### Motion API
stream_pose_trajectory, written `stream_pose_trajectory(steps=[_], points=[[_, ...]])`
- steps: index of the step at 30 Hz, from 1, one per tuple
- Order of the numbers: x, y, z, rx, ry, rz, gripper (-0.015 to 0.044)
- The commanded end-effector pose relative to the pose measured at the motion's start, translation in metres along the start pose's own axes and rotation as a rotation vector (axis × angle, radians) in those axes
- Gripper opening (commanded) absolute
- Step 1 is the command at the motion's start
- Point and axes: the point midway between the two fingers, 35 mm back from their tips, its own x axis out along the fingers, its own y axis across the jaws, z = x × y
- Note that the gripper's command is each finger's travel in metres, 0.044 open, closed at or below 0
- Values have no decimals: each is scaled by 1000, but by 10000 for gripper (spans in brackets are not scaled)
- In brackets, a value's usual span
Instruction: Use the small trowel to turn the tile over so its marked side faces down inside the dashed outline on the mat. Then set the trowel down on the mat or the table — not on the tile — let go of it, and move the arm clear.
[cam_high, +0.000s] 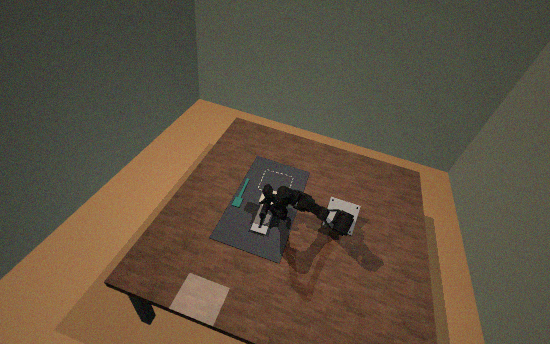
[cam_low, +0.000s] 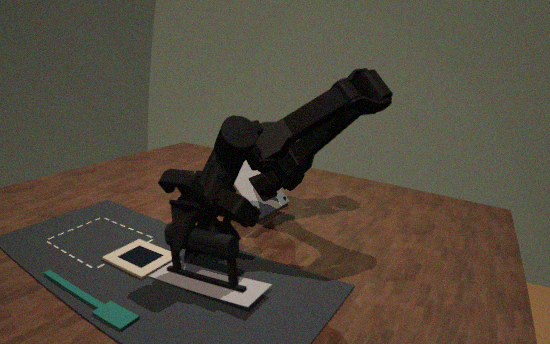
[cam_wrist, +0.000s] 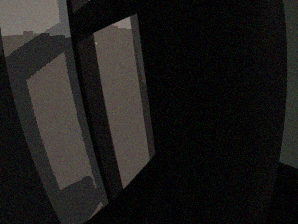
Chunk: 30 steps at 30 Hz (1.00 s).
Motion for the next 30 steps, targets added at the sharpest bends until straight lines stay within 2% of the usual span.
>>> stream_pose_trajectory(steps=[1,14,30], points=[[-1,-1,-9,-1,5,-3,0],[-3,-2,-28,-1,4,-4,0],[-18,-20,-26,-81,72,-4,0]])
